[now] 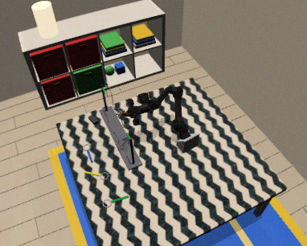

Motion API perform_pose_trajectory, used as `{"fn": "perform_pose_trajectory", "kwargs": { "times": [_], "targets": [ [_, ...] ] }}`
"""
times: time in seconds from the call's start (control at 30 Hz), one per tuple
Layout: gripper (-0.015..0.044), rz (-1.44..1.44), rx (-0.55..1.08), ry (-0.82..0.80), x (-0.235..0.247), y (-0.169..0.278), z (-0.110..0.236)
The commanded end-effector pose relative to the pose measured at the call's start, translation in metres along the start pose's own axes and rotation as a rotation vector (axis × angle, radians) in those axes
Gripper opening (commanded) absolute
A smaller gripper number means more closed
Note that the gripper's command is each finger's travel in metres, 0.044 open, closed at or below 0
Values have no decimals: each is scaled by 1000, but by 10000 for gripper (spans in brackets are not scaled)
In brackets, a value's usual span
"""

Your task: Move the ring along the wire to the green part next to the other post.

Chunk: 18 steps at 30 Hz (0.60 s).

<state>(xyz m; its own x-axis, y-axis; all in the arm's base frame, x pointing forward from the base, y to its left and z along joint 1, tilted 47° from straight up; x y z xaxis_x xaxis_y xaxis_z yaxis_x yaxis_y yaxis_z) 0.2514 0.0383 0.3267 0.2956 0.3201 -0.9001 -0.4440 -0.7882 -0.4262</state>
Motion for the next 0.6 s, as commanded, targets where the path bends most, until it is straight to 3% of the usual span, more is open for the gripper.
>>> {"fn": "perform_pose_trajectory", "kwargs": {
  "times": [0.0, 0.57],
  "targets": [
    [-150, 77, -25, 39, -2, 0, 0],
    [-150, 423, -109, 220, -14, 0, -3]
  ]
}}
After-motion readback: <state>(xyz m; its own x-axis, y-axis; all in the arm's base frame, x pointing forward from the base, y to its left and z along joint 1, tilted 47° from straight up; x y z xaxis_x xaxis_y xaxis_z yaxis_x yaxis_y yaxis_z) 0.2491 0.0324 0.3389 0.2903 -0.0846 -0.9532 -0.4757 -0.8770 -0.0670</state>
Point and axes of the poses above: the point midway between the two fingers, 35 mm back from their tips, its own z axis back along the fingers, its own x axis across the jaws, y = z × x, the point moved 10 cm from there along z, back along the fingers, and after that the axes turned 12 degrees about -z, right-handed, at the moved point
